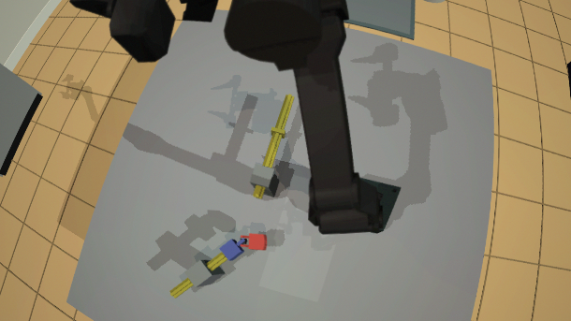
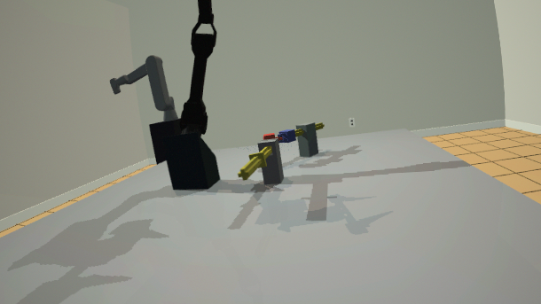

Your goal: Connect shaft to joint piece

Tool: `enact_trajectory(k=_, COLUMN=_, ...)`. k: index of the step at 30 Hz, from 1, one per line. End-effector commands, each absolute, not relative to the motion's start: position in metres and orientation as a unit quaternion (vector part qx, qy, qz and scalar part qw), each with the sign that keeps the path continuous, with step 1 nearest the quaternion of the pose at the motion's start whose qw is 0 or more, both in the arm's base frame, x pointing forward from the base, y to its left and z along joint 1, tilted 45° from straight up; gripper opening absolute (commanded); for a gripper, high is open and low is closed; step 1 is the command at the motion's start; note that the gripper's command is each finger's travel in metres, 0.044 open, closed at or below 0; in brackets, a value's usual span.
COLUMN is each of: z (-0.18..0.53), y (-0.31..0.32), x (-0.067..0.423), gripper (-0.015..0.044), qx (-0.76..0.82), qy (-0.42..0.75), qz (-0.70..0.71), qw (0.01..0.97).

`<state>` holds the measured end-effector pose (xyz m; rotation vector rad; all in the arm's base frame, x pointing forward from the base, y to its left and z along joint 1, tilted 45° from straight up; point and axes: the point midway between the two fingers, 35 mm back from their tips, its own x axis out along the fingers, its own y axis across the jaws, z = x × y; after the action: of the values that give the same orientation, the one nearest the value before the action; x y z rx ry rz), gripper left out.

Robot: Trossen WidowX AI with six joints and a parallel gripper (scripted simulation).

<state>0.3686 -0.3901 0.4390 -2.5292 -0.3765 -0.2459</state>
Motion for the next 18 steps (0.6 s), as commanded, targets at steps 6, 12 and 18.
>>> enact_trajectory(k=6, z=0.438, y=-0.385, x=0.375, gripper=0.044, qx=-0.932, qy=-0.141, qz=-0.082, qw=0.323)
enact_trajectory(k=12, z=0.433, y=-0.371, x=0.389, gripper=0.044, qx=-0.897, qy=-0.138, qz=-0.056, qw=0.417)
enact_trajectory(k=18, z=0.425, y=-0.354, x=0.402, gripper=0.044, qx=-0.852, qy=-0.131, qz=-0.028, qw=0.505)
